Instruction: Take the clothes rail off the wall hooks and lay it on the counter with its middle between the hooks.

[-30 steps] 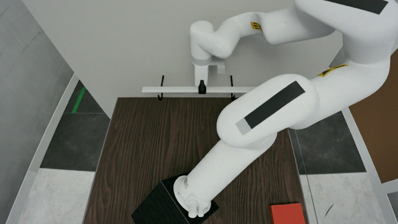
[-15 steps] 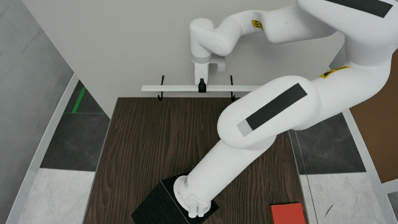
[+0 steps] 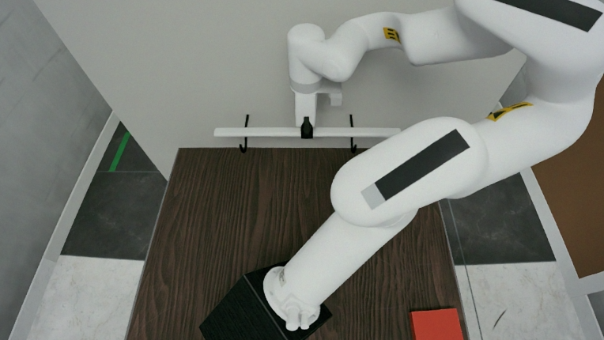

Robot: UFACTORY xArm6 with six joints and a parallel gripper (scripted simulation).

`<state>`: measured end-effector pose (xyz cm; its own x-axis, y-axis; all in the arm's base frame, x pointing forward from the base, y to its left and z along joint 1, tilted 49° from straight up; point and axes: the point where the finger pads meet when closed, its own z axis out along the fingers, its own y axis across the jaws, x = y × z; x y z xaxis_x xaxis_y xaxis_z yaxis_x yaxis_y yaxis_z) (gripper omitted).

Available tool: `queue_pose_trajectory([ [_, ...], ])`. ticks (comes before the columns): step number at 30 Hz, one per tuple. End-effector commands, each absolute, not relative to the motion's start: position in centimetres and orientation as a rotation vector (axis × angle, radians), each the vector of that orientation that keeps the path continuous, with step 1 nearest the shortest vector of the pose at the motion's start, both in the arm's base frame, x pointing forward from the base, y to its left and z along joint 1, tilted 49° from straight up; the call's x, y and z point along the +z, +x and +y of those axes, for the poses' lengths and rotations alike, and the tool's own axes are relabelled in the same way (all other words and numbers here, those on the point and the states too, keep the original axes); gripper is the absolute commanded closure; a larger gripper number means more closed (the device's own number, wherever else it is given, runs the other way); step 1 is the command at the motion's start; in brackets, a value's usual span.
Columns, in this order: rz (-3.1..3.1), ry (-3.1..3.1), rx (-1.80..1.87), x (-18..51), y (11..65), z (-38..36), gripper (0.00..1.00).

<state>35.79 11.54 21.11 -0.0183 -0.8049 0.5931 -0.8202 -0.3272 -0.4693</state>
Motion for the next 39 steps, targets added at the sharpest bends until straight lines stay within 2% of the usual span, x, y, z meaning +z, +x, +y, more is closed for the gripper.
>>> queue_pose_trajectory([
  [1, -1.813, 2.19, 1.3, 21.4, 35.7, 11.7, 1.0],
  [39, -1.813, 2.19, 1.3, 22.6, 34.6, 12.7, 1.0],
])
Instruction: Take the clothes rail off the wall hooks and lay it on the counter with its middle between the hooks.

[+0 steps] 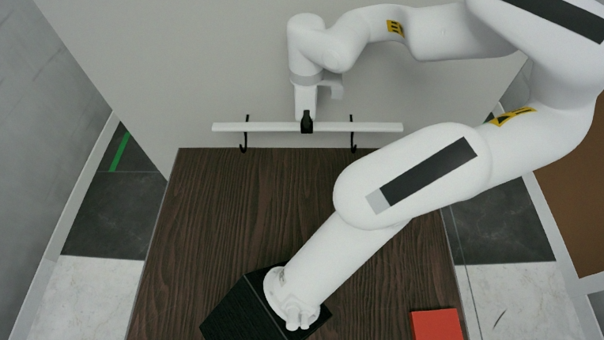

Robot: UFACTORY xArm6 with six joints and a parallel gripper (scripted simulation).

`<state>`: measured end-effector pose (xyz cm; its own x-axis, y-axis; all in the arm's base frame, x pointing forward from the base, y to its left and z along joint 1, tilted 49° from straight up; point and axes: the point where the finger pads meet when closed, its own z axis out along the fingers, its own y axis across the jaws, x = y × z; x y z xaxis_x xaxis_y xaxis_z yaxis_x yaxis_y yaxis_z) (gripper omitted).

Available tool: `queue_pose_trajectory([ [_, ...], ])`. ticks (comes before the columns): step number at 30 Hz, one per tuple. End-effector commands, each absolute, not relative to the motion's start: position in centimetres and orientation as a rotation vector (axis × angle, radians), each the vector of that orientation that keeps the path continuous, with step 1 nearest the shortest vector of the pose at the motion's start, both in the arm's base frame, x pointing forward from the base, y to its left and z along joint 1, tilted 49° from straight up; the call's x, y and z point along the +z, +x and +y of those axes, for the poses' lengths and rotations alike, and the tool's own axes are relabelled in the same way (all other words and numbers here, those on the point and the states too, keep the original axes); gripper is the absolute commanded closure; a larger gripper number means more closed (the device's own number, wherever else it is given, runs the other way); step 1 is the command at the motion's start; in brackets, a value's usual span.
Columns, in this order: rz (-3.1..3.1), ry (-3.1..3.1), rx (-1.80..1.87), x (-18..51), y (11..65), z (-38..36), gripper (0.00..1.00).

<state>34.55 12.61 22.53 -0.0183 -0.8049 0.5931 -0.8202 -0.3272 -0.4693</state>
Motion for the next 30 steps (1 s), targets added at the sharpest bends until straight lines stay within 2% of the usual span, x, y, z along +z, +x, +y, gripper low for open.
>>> queue_pose_trajectory([
  [1, -1.813, 2.19, 1.3, 22.6, 34.6, 12.7, 1.0],
  [30, -1.813, 2.19, 1.299, 18.4, 28.7, 11.5, 1.0],
])
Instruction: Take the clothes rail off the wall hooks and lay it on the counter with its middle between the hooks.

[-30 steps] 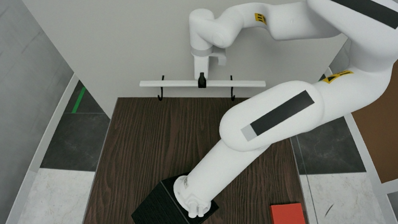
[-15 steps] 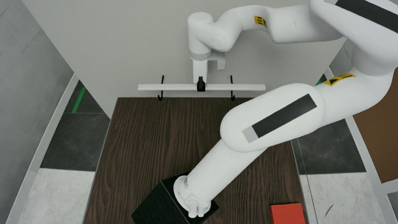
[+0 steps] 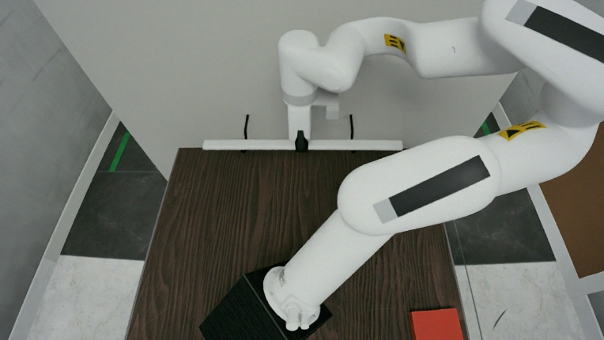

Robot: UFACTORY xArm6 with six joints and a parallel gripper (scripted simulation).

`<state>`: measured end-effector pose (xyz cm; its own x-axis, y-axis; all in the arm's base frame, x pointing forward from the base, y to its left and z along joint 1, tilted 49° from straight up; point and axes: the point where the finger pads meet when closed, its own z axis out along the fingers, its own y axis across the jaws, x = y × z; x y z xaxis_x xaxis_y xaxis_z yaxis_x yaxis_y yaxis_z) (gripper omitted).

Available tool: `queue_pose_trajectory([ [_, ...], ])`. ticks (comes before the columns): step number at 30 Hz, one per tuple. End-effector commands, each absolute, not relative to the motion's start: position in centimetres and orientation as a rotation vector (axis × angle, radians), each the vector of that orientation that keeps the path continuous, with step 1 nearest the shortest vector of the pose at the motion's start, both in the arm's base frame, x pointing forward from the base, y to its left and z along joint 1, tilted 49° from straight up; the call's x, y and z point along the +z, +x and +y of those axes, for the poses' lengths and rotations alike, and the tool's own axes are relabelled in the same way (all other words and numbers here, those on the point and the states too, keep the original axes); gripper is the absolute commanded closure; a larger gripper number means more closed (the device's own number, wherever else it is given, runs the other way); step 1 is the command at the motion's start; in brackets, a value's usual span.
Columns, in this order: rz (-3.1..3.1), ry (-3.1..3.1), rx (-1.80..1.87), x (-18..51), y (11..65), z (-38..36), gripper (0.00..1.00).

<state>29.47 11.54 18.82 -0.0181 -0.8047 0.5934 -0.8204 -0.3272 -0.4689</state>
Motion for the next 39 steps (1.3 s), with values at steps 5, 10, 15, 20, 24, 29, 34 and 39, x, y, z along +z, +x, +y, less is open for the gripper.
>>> queue_pose_trajectory([
  [5, -1.813, 2.19, 1.299, 17.8, 27.9, 11.3, 1.0],
  [10, -1.813, 2.19, 1.299, 16.8, 26.6, 11.1, 1.0],
  [15, -1.813, 2.19, 1.299, 15.9, 25.2, 10.8, 1.0],
  [20, -1.813, 2.19, 1.299, 15.3, 24.4, 10.6, 1.0],
  [24, -1.813, 2.19, 1.299, 15.0, 24.0, 10.5, 1.0],
  [29, -1.813, 2.19, 1.299, 15.0, 24.0, 10.5, 1.0],
  [34, -1.813, 2.19, 1.299, 15.0, 24.0, 10.5, 1.0],
  [39, -1.813, 2.19, 1.299, 14.6, 24.2, 10.3, 1.0],
])
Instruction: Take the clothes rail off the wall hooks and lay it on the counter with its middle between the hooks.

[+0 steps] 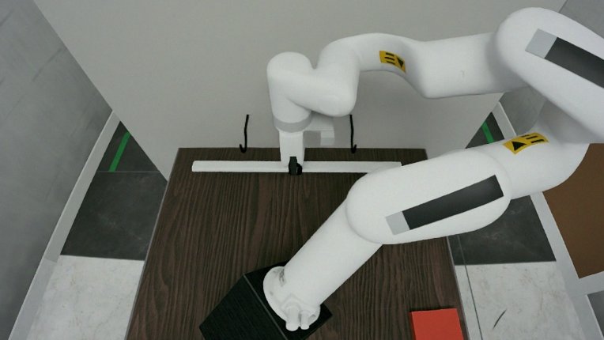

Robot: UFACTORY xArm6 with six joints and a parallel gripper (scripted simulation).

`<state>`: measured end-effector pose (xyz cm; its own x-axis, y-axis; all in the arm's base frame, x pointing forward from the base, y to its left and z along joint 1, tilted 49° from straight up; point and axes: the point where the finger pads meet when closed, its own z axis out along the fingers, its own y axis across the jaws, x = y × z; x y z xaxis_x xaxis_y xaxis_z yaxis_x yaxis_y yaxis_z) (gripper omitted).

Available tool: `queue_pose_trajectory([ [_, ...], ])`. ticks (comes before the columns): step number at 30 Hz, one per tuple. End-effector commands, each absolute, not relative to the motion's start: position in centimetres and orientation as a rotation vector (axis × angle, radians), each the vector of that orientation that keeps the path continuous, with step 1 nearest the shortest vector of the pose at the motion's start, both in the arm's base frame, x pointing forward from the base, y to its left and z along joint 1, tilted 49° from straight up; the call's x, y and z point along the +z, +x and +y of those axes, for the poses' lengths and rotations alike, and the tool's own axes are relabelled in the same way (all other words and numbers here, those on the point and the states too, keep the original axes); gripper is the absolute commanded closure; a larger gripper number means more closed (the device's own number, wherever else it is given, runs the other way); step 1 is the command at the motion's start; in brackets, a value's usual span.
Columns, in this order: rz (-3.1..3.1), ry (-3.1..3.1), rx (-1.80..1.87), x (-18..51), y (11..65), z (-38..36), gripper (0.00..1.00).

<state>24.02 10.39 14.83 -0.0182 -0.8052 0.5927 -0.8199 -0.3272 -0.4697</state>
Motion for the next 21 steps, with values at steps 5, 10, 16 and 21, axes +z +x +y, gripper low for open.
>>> queue_pose_trajectory([
  [5, -1.813, 2.19, 1.299, 14.1, 24.7, 9.9, 1.0],
  [10, -1.813, 2.19, 1.299, 13.6, 25.2, 9.5, 1.0],
  [16, -1.813, 2.19, 1.299, 13.1, 25.6, 9.1, 1.0],
  [21, -1.813, 2.19, 1.299, 12.6, 26.1, 8.7, 1.0],
])
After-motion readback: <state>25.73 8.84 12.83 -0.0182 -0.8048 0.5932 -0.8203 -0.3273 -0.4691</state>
